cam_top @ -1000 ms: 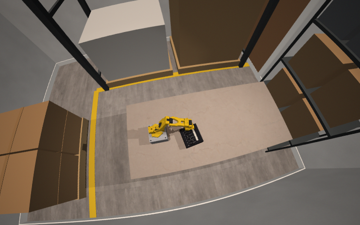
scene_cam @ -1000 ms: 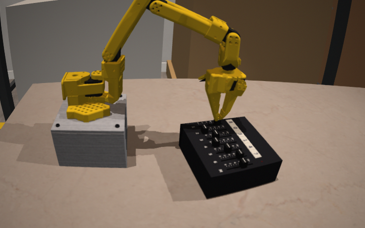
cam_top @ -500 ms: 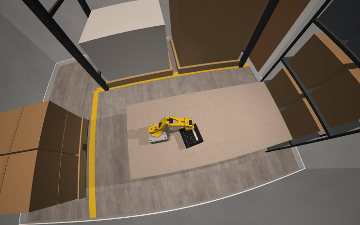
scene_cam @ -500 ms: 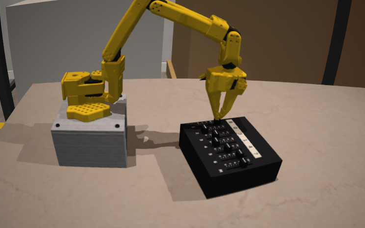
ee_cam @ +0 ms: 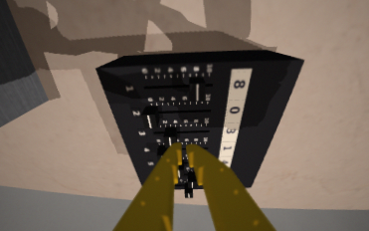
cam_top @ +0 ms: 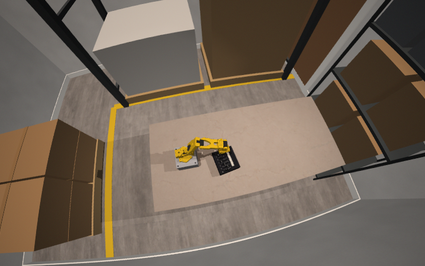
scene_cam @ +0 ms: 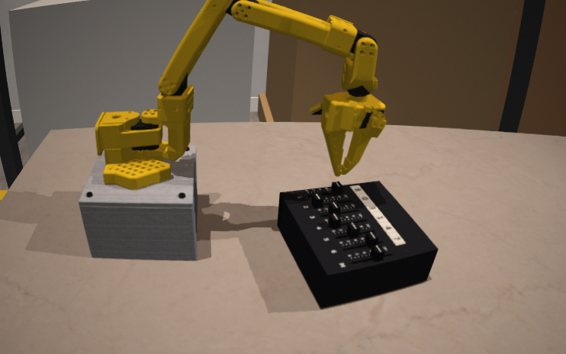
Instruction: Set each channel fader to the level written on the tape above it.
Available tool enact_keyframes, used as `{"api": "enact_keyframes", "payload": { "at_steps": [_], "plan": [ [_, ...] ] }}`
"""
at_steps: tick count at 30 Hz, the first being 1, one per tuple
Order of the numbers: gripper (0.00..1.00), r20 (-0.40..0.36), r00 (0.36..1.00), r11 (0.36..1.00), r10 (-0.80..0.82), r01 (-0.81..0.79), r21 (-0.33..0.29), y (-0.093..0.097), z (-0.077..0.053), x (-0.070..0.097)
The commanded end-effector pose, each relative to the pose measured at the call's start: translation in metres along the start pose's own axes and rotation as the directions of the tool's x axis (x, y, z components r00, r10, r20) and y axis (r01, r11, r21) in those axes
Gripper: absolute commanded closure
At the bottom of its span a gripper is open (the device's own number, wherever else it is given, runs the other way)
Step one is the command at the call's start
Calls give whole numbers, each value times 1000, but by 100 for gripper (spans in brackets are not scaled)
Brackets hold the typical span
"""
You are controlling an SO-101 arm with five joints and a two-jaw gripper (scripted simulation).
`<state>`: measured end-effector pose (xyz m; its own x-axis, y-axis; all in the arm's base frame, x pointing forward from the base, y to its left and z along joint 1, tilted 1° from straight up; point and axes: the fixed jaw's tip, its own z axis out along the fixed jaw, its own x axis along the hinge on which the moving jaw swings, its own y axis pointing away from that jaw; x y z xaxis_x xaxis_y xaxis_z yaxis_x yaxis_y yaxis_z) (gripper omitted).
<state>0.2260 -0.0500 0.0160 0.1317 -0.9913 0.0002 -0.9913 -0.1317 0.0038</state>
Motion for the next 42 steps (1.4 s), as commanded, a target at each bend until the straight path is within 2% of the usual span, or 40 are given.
{"api": "enact_keyframes", "payload": {
  "at_steps": [1,13,18,23,25,26,28,30,35,40,42],
  "plan": [
    [100,-5,1000,1000,-1,1,19,-2,-8,0],
    [100,-4,999,999,35,-35,19,-2,-9,0],
    [100,0,972,971,236,-236,19,1,-10,-2],
    [100,6,835,835,551,-551,17,7,-12,-7],
    [100,6,835,835,551,-551,17,7,-12,-7],
    [100,9,729,729,685,-685,17,8,-12,-8],
    [100,8,686,686,728,-728,10,11,-13,-10],
    [100,6,608,608,794,-794,4,14,-13,-12],
    [100,-6,333,333,943,-943,-12,21,-14,-16],
    [100,-29,29,29,999,-999,-21,29,-13,-17],
    [100,-29,29,29,999,-999,-21,29,-13,-17]
  ]
}}
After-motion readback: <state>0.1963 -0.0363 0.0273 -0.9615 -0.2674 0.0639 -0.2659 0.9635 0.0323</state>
